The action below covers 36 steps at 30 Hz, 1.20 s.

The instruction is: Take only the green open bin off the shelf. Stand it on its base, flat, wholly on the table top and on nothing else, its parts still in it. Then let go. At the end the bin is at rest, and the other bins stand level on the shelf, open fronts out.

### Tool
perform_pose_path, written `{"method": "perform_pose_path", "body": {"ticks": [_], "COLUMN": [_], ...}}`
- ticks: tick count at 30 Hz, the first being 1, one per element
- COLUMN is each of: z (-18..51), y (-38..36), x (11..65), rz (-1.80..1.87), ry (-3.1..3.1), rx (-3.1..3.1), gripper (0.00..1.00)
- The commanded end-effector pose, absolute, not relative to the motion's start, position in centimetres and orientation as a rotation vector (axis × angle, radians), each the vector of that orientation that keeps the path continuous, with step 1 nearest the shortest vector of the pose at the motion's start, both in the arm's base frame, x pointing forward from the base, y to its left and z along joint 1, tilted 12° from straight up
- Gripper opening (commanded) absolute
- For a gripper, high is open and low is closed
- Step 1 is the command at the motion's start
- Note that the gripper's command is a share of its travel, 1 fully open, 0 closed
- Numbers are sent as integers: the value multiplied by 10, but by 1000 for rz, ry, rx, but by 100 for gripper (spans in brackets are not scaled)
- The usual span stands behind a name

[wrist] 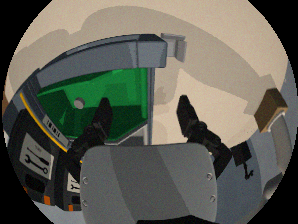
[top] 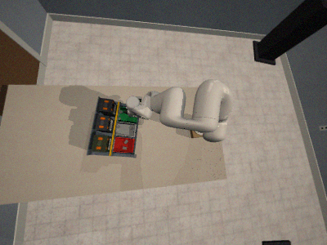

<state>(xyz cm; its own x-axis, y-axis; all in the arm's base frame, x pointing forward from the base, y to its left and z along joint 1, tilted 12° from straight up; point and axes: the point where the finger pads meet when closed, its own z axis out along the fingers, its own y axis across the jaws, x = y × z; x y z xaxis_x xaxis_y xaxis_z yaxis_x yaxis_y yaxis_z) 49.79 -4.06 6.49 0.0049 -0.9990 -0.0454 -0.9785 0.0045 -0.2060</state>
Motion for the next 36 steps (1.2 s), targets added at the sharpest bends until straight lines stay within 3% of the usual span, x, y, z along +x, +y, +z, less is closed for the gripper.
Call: {"method": "perform_pose_path", "body": {"ticks": [1, 36], "z": [67, 59], "y": [-41, -40], "x": [499, 501], "rz": [-174, -174], "ry": [2089, 2089], "rx": [-2090, -2090], "gripper": [100, 100]}}
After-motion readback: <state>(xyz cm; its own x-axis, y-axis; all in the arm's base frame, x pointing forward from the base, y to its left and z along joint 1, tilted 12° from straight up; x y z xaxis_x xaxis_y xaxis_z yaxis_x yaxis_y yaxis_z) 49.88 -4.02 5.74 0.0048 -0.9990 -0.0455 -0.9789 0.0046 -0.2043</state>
